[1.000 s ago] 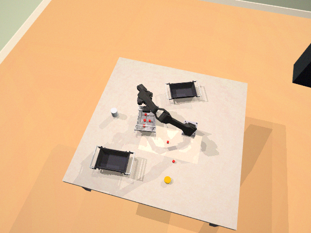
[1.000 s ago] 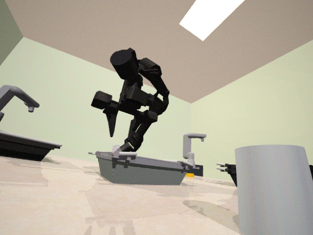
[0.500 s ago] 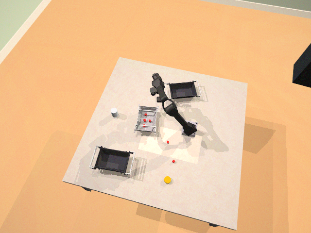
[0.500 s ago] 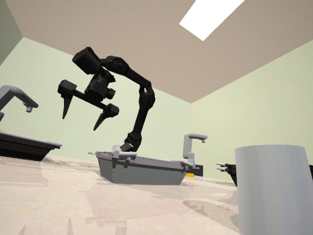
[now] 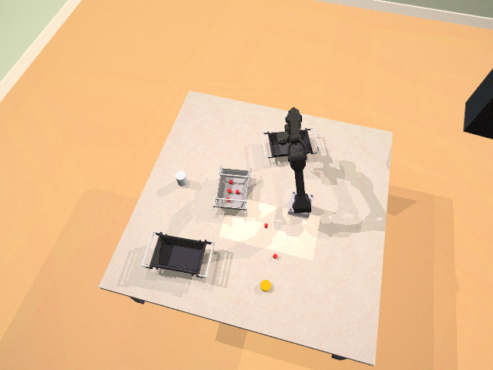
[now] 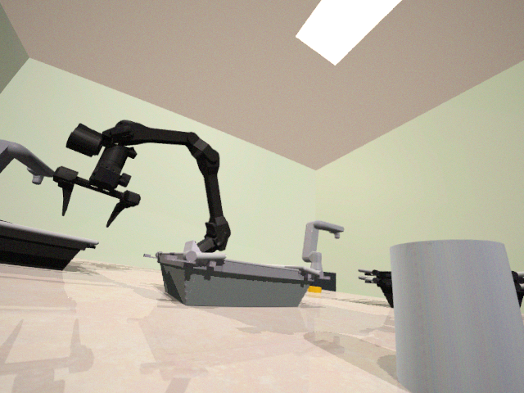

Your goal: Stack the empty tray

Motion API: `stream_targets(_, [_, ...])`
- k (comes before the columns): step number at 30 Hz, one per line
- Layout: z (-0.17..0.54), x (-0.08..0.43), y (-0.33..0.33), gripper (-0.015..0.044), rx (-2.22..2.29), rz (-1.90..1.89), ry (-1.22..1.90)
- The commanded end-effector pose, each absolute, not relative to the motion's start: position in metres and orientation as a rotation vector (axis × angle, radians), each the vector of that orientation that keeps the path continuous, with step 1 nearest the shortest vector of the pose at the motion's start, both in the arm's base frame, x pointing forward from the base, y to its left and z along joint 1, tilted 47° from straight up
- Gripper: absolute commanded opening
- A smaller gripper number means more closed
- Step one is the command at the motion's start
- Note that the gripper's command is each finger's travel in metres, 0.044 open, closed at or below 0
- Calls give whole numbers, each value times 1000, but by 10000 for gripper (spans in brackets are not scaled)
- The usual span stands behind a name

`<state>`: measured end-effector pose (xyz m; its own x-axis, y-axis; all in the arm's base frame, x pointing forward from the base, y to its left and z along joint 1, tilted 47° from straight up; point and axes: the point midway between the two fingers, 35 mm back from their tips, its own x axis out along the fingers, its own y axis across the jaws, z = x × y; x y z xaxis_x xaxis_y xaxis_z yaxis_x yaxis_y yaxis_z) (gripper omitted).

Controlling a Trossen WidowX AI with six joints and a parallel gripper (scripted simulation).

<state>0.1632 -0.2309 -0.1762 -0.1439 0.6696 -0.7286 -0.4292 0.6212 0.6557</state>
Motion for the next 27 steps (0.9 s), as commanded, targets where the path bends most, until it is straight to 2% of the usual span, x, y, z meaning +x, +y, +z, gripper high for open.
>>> stream_targets(1, [-185,146,-228,440,209,1012,1412])
stream_targets(27, [-245,133,-169,440,209,1013,1410])
